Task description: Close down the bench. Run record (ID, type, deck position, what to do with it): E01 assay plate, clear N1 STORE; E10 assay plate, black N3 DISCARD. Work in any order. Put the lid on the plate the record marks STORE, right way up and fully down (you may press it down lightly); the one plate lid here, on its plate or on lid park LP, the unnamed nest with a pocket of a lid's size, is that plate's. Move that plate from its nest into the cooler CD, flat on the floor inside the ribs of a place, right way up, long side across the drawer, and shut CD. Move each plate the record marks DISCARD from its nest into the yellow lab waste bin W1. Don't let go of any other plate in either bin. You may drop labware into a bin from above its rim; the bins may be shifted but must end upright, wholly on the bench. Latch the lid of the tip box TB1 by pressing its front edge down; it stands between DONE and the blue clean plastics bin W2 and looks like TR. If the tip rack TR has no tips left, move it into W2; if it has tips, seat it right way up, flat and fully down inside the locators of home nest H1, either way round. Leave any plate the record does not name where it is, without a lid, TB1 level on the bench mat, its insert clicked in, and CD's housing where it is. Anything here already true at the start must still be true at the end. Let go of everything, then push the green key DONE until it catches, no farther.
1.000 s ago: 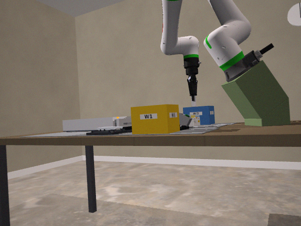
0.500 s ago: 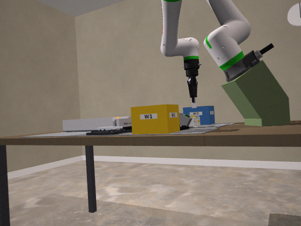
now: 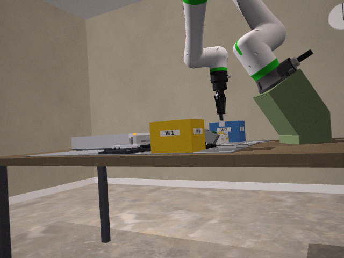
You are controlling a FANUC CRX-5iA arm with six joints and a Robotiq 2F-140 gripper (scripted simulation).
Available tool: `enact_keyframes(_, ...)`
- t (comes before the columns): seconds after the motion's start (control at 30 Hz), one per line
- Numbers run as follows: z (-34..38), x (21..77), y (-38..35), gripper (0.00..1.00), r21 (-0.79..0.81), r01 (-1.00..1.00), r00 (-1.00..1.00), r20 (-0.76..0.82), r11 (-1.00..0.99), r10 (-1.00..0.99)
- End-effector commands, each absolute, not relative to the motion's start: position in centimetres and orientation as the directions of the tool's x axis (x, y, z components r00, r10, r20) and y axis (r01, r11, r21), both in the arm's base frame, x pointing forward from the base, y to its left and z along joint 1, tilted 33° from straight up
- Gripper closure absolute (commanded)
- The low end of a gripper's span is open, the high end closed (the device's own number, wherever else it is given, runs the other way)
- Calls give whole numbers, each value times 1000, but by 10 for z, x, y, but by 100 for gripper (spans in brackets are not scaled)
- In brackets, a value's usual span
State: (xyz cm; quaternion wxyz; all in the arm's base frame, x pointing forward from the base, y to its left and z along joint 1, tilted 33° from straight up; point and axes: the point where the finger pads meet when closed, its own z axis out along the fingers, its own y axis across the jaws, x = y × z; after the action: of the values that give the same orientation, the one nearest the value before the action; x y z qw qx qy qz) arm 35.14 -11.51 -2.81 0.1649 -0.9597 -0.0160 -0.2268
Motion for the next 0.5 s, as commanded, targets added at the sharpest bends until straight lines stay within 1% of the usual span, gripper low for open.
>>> enact_keyframes(0.0,-30,353,-115,100,-309,106,896,441,-945,-44)
enact_keyframes(0.47,-43,359,-110,100,-309,106,896,441,-945,-44)
